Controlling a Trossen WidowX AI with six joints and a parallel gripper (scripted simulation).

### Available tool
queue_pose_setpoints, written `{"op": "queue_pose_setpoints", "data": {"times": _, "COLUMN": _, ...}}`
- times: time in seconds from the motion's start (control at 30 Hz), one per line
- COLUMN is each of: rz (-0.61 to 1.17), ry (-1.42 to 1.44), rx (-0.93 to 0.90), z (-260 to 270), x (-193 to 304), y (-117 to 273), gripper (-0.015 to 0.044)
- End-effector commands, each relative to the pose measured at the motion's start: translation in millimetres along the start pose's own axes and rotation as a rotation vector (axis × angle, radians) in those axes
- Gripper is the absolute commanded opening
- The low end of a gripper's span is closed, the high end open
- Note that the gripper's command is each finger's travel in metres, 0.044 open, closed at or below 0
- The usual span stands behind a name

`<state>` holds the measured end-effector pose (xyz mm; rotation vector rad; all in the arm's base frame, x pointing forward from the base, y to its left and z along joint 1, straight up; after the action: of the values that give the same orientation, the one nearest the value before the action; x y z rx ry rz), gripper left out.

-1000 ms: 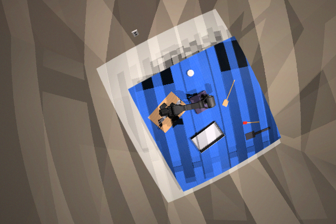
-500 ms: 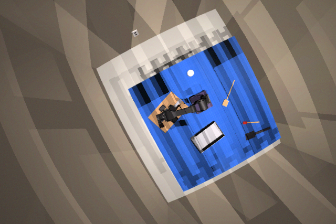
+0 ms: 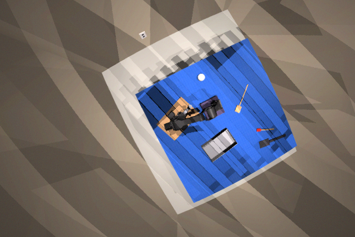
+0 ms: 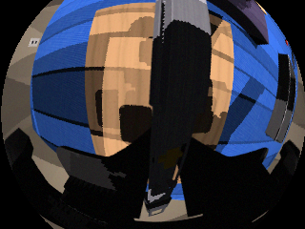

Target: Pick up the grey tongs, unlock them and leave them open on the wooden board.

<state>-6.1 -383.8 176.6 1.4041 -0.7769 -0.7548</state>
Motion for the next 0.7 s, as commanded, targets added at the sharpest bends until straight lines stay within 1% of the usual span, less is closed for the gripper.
{"op": "queue_pose_setpoints", "data": {"times": 0.0, "rz": -0.004, "ry": -0.004, "rx": -0.007, "z": 1, "x": 1, "y": -1, "gripper": -0.015}}
{"op": "queue_pose_setpoints", "data": {"times": 0.67, "rz": -0.004, "ry": -0.004, "rx": -0.006, "z": 1, "x": 0, "y": -32, "gripper": -0.015}}
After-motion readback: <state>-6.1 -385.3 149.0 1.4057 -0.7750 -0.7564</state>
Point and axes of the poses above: the point midway between the two fingers, 35 mm back from their tips, its own y axis back along the fingers, its own z axis across the jaws, x = y × z, the point moved 10 cm from there along y, back along the fingers, and after that the axes turned 7 degrees about y, right-handed, at the moved point
